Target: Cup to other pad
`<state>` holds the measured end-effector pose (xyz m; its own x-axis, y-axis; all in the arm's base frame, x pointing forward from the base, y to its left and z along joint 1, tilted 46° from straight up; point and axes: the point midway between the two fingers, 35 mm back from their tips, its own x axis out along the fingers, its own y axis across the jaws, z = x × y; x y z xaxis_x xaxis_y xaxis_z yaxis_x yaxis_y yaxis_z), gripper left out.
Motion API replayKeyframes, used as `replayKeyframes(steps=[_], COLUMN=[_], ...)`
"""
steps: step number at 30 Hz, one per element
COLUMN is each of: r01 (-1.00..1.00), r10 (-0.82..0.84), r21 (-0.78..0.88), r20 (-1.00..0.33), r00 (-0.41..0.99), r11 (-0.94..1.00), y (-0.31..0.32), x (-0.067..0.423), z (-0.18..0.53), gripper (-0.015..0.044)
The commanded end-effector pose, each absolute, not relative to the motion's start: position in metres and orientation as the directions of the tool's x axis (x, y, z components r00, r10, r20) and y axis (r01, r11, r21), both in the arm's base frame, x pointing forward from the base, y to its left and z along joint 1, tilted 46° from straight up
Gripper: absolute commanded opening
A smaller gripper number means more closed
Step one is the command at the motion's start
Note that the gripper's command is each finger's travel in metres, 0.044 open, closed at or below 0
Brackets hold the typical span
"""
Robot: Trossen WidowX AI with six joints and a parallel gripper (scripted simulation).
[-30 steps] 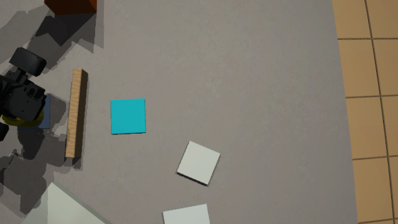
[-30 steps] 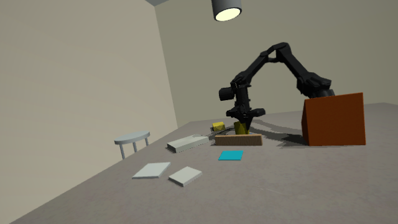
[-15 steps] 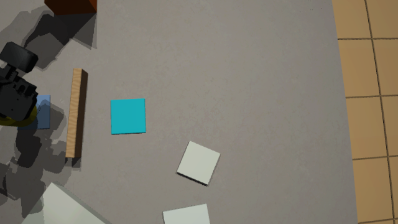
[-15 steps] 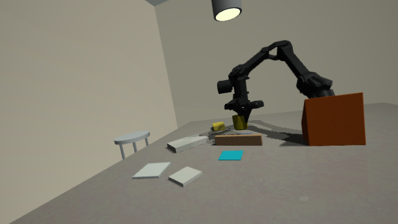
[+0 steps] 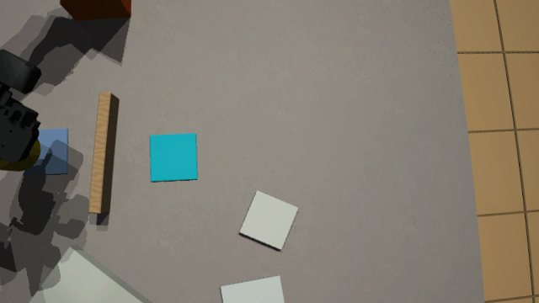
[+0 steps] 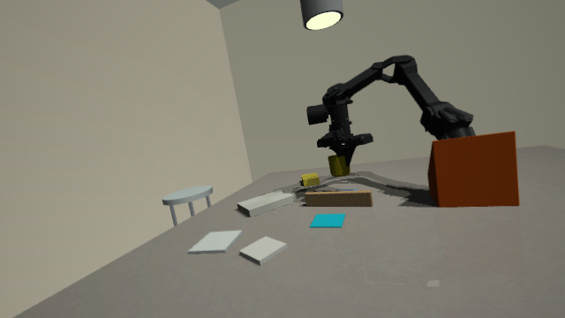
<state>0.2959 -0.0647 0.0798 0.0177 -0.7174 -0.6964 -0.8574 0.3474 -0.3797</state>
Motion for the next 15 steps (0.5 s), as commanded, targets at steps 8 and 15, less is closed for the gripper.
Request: replayKeyframes(steps=[8,15], r01=[-0.858,-0.857], r10=[-0.717,-0.716], r21=[-0.379,-0.378], r20=[-0.697,-0.698], r00=[0.018,0.017], r11=[0.347,0.349], y=[-0.0651,-0.0587], x=[0.2960,0.2970], z=[0.0794,0.0734], gripper=[0.0000,0.0000])
